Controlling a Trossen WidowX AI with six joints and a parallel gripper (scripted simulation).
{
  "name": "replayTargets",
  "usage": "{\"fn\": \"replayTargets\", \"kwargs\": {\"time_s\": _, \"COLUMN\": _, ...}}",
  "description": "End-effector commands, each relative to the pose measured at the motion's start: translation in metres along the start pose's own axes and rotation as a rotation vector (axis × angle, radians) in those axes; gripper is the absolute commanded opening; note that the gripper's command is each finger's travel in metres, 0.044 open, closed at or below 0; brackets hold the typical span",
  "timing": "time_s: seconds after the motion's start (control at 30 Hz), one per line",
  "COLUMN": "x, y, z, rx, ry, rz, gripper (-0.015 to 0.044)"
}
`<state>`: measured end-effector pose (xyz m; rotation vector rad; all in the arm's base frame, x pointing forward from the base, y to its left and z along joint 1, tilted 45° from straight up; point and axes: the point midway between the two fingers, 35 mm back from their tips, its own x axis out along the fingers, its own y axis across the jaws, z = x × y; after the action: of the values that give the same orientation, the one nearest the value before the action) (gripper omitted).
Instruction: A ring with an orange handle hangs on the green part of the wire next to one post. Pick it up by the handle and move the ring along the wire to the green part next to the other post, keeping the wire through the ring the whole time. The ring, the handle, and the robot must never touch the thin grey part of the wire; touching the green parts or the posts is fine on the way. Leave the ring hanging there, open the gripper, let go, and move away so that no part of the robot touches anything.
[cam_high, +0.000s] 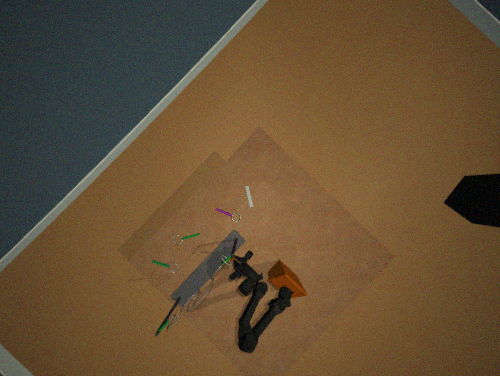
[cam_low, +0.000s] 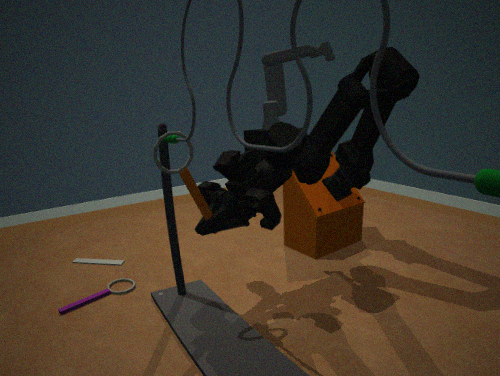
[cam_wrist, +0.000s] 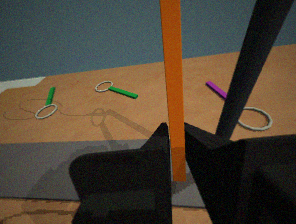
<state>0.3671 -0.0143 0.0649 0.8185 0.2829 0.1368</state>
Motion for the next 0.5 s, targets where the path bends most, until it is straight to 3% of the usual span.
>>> {"fn": "replayTargets", "kwargs": {"time_s": 0.0, "x": -0.001, "y": 0.000, "z": 0.000, "rx": 0.000, "ry": 0.000, "rz": 0.000, "gripper": 0.0139}}
{"fn": "replayTargets", "kwargs": {"time_s": 0.03, "x": -0.002, "y": 0.000, "z": 0.000, "rx": 0.000, "ry": 0.000, "rz": 0.000, "gripper": 0.0160}}
{"fn": "replayTargets", "kwargs": {"time_s": 0.47, "x": -0.049, "y": 0.000, "z": 0.000, "rx": 0.002, "ry": 0.001, "rz": -0.002, "gripper": 0.0160}}
